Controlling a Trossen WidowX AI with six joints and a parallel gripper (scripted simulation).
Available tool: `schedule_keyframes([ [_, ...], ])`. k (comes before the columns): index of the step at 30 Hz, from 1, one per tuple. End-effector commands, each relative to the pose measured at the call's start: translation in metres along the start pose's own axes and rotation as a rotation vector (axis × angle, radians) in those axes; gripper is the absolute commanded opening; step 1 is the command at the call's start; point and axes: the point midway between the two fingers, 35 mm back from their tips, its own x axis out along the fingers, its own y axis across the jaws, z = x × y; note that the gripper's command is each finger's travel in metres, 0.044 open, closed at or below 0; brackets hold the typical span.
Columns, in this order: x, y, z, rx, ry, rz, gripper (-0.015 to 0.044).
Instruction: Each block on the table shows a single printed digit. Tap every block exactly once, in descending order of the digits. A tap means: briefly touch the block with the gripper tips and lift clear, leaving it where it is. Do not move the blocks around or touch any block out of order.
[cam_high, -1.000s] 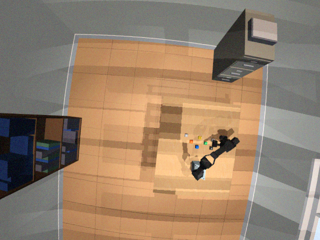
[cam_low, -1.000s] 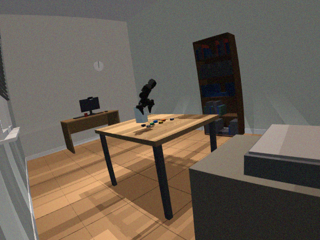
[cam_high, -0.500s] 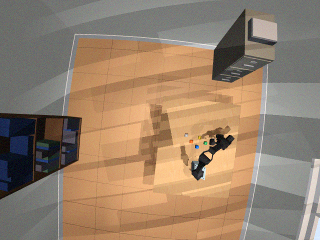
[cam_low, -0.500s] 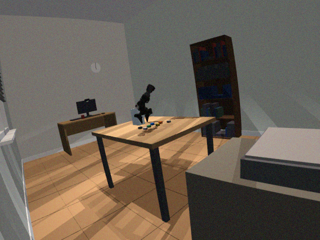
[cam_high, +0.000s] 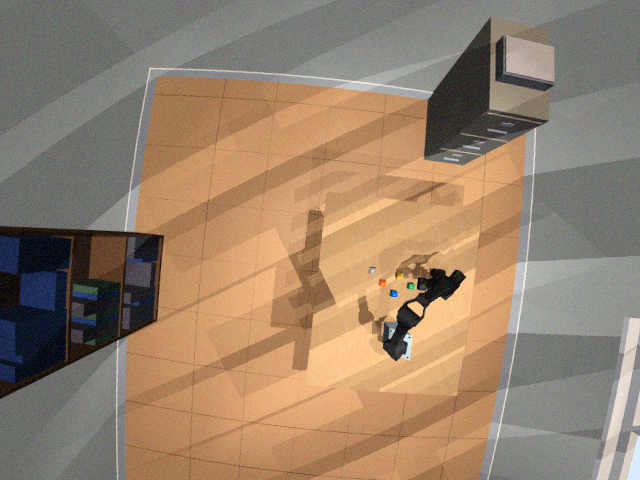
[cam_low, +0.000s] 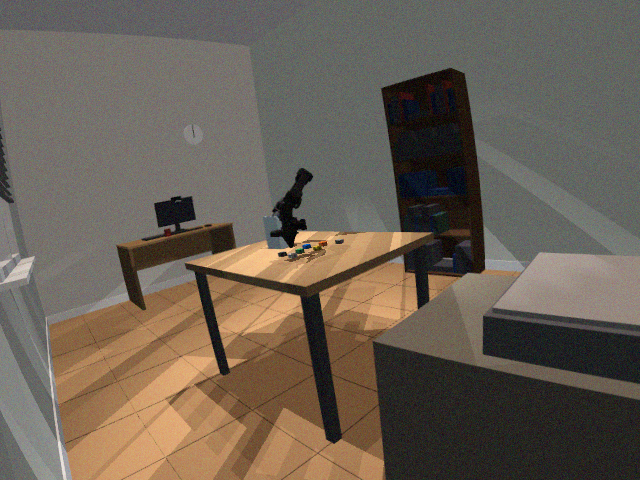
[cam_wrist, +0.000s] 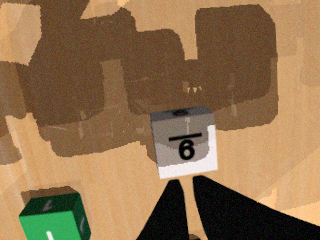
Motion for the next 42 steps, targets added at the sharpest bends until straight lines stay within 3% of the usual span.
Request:
schedule_keyframes([
  [1, 0.001, 0.001, -0.001, 0.005, 0.0, 0.004, 0.002],
  [30, 0.032, 0.001, -0.001, 0.005, 0.0, 0.005, 0.002],
  [33, 0.005, 0.0, -0.001, 0.004, -0.001, 0.003, 0.002],
  [39, -0.002, 0.0, 0.0, 0.004, -0.001, 0.003, 0.002],
  [42, -0.05, -0.002, 0.002, 0.002, -0.003, -0.003, 0.002],
])
